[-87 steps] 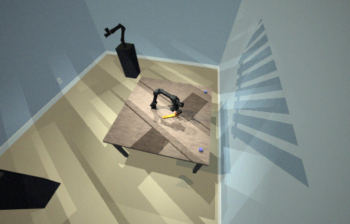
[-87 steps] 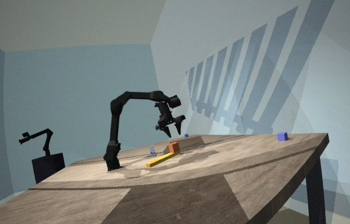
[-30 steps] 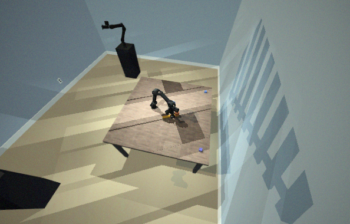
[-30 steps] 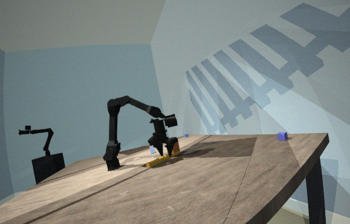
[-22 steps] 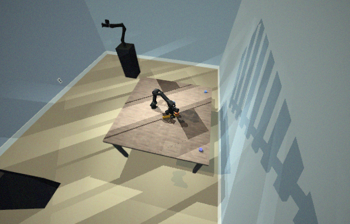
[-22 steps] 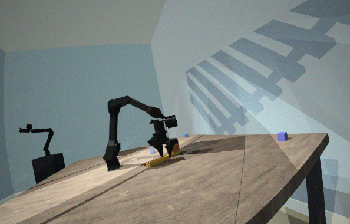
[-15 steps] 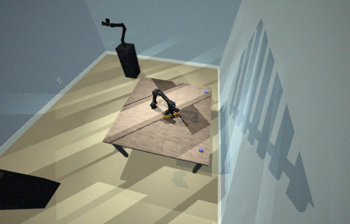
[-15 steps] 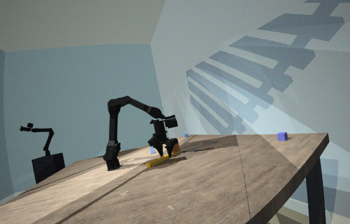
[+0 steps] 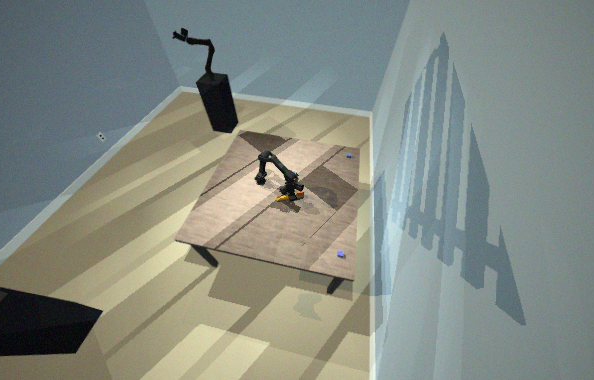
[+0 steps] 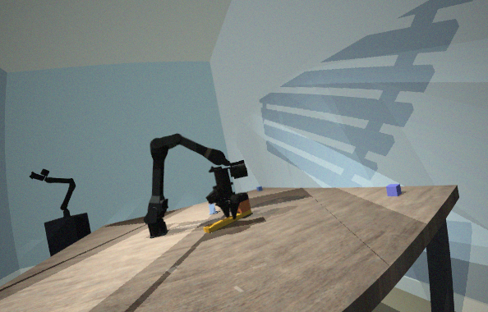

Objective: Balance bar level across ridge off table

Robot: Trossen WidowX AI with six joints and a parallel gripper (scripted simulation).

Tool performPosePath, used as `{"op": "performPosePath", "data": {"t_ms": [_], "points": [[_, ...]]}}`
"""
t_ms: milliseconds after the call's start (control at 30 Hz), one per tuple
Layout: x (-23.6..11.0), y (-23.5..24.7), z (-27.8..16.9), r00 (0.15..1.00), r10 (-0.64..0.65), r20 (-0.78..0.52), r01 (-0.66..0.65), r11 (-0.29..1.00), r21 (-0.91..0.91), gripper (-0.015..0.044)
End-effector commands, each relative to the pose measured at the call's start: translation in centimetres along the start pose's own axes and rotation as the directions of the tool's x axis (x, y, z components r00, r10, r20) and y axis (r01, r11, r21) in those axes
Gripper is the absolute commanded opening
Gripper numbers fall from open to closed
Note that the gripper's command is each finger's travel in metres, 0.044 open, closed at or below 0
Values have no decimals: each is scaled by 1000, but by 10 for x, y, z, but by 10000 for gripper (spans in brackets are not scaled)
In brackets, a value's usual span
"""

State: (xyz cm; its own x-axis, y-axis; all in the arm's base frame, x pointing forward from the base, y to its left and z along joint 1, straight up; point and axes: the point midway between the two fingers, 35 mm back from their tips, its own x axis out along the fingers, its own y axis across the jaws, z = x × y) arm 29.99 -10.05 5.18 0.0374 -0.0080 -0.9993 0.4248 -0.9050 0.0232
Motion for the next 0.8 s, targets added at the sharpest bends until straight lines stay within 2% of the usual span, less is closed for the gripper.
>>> {"op": "performPosePath", "data": {"t_ms": [0, 67, 100, 767], "points": [[0, 0, 0, 1000, 0, 0, 0, 1000, 0, 58], [-4, 1, -1, 1000, 0, 0, 0, 1000, 0, 6], [-6, 1, -1, 1000, 0, 0, 0, 1000, 1, 0], [-57, 4, -4, 1000, 0, 3, 0, 1000, 3, 0]]}}
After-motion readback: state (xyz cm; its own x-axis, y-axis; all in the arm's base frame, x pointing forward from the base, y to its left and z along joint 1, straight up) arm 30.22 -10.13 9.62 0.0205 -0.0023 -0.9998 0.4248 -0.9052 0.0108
